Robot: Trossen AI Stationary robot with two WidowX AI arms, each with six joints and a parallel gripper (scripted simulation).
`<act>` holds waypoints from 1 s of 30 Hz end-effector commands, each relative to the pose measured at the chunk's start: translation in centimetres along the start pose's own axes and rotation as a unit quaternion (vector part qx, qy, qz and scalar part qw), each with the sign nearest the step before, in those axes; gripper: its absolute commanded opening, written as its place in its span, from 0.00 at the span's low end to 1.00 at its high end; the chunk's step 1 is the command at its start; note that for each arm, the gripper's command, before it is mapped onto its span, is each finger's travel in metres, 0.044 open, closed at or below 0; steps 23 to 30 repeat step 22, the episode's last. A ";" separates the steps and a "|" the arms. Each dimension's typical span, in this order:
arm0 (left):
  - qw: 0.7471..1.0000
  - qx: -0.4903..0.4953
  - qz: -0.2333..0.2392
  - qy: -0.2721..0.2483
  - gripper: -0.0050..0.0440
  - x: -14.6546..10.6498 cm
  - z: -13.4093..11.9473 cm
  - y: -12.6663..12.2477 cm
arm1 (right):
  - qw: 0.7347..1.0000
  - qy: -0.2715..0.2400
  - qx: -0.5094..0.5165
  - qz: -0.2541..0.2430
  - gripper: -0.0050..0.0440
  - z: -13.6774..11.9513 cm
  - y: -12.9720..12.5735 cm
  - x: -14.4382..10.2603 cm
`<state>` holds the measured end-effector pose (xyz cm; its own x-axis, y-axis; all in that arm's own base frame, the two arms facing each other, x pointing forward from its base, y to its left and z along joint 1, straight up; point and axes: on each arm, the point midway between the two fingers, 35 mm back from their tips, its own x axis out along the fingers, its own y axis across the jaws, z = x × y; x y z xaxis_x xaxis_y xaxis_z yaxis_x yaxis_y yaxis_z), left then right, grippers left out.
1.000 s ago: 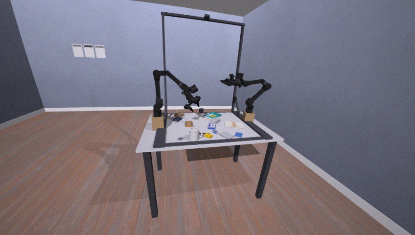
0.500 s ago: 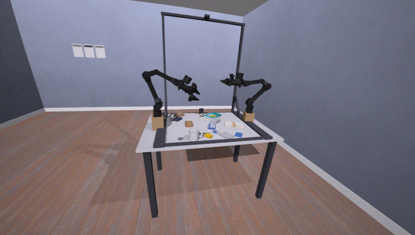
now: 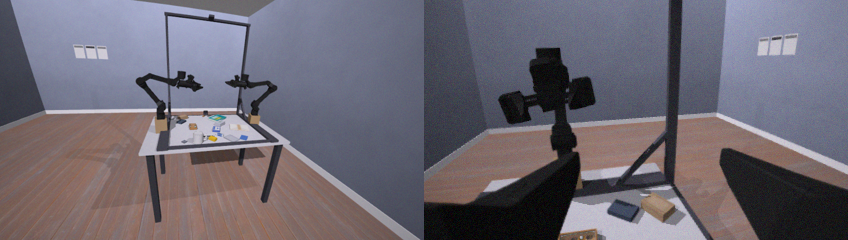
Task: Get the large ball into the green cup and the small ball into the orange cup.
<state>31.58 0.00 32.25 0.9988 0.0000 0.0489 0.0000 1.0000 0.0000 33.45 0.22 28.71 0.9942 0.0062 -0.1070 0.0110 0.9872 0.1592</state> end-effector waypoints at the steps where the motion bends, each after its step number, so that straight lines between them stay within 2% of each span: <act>1: 1.000 0.000 0.000 -0.011 0.92 -0.1 1.0 0.0 | 0.994 -0.077 -0.078 0.007 0.90 3.1 0.2 -2.2; 4: 1.000 0.000 0.000 -0.016 0.92 -0.1 1.5 0.0 | 0.991 -0.090 -0.097 0.006 0.90 3.6 0.2 -2.6; 8: 1.000 0.000 0.000 -0.010 0.92 -0.1 0.9 0.0 | 0.993 -0.077 -0.087 0.006 0.90 3.1 0.2 -2.1; 30: 1.000 0.000 0.000 -0.013 0.92 -0.1 1.1 0.0 | 0.993 -0.085 -0.077 0.007 0.90 3.5 0.2 -2.6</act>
